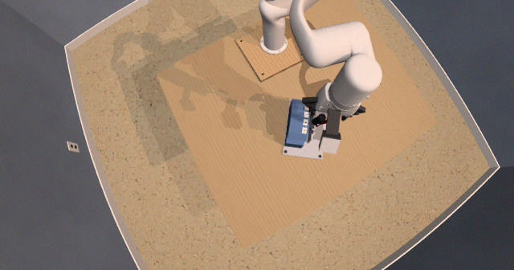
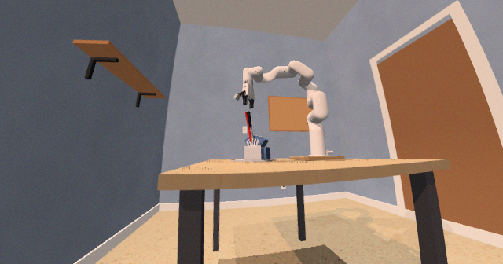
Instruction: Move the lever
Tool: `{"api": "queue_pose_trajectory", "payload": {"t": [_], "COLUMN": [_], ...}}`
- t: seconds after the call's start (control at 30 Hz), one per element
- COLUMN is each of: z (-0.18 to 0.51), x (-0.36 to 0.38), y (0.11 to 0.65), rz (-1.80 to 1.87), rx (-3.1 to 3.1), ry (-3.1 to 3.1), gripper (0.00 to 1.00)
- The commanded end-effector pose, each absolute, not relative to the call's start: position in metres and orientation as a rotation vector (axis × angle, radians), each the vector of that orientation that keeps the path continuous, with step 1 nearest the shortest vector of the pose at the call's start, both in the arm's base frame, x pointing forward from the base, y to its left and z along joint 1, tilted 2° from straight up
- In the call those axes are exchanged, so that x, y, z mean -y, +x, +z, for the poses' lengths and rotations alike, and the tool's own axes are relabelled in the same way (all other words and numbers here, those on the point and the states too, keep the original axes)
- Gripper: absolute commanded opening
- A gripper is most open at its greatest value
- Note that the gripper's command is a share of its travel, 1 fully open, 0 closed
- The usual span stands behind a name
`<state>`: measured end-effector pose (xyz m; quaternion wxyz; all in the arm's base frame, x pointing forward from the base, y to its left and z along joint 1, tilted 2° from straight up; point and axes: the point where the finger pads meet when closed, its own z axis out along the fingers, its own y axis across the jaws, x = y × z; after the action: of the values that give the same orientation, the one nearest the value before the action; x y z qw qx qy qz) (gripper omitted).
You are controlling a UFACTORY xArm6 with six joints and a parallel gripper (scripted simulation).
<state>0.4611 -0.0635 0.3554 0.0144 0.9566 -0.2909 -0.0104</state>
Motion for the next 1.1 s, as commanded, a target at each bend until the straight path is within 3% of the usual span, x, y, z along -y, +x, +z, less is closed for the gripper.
{"api": "queue_pose_trajectory", "payload": {"t": [0.0, 1.07], "z": [0.354, 0.343], "x": [0.064, 0.064], "y": [0.462, 0.461], "rz": [-0.025, -0.025], "rx": [0.906, 0.906], "ry": [2.979, 2.979], "gripper": [1.00, 1.00]}}
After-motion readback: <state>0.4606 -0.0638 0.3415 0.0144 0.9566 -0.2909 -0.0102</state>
